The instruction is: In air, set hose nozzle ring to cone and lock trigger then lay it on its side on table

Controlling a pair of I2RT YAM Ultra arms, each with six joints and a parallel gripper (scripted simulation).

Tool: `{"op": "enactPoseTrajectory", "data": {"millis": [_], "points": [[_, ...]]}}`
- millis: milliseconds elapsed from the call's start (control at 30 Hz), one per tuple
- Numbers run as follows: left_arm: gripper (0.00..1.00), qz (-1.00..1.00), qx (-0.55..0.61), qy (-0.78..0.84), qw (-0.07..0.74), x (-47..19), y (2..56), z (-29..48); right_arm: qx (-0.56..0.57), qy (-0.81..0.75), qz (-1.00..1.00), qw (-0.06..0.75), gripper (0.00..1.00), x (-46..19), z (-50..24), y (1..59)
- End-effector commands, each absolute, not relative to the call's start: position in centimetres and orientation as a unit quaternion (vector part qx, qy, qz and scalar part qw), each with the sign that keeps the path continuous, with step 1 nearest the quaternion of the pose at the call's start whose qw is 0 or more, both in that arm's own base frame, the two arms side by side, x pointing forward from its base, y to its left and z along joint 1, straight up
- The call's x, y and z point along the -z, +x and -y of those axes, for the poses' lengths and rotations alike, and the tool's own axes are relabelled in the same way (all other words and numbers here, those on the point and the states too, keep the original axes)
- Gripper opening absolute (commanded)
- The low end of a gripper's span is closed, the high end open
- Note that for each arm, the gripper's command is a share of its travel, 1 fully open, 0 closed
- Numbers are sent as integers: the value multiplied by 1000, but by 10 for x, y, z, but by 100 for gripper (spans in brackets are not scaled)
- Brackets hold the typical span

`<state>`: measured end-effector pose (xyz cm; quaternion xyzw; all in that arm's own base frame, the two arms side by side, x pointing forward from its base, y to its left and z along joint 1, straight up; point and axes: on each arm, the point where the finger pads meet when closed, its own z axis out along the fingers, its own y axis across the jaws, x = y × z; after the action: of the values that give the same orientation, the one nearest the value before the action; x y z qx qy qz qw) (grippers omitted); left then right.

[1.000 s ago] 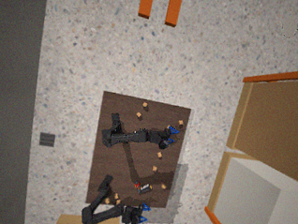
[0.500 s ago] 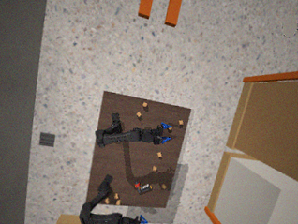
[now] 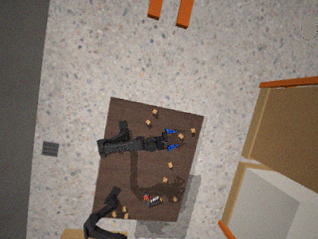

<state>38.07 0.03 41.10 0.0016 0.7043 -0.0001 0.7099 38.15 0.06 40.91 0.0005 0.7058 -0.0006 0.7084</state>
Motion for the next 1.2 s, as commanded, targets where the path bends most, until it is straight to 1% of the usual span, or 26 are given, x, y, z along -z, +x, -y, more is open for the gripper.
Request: {"op": "enactPoseTrajectory", "data": {"millis": [0,100,133,200,233,300,400,433,500,667,700,733,867,967,1067,1100,1167], "points": [[100,-691,-2,-6,723,-426,373,-5,-4,-1,-674,738,100,-445,-1,370],[100,-687,-4,-6,726,-432,372,-6,0,3,-672,741,100,-447,3,370],[100,-694,3,0,720,-421,374,1,-5,-2,-679,734,100,-440,-2,375],[100,-694,5,1,720,-421,372,3,-6,-3,-675,738,100,-445,-4,374],[100,-703,1,-5,711,-409,374,-2,-6,-3,-682,731,100,-438,-5,380],[100,-686,1,-5,727,-431,372,-3,-2,1,-678,735,100,-442,-2,377],[100,-692,-1,-6,722,-423,378,-4,-4,-1,-677,736,100,-443,-4,376],[100,-706,-2,-8,709,-409,385,-6,-4,-2,-681,732,100,-439,-5,378],[100,-702,-2,-7,712,-414,378,-5,0,2,-681,732,100,-439,-1,379],[100,-705,1,-4,709,-407,384,-2,-1,1,-678,735,100,-442,-2,375],[100,-705,1,-2,709,-408,383,-2,1,2,-684,729,100,-434,-1,377],[100,-714,2,-4,700,-397,387,-2,-1,0,-680,734,100,-440,-3,376],[100,-694,2,-4,720,-419,376,-2,-2,-1,-682,732,100,-438,-4,377],[100,-700,2,-4,714,-414,377,-2,-3,-2,-683,730,100,-436,-5,378],[100,-702,2,-3,712,-411,377,-2,0,0,-690,724,100,-428,-2,380],[100,-705,3,-3,709,-408,378,-2,0,-1,-701,713,100,-413,-2,383],[100,-705,3,-3,709,-408,378,-2,0,-1,-701,713,100,-413,-2,383]]}}
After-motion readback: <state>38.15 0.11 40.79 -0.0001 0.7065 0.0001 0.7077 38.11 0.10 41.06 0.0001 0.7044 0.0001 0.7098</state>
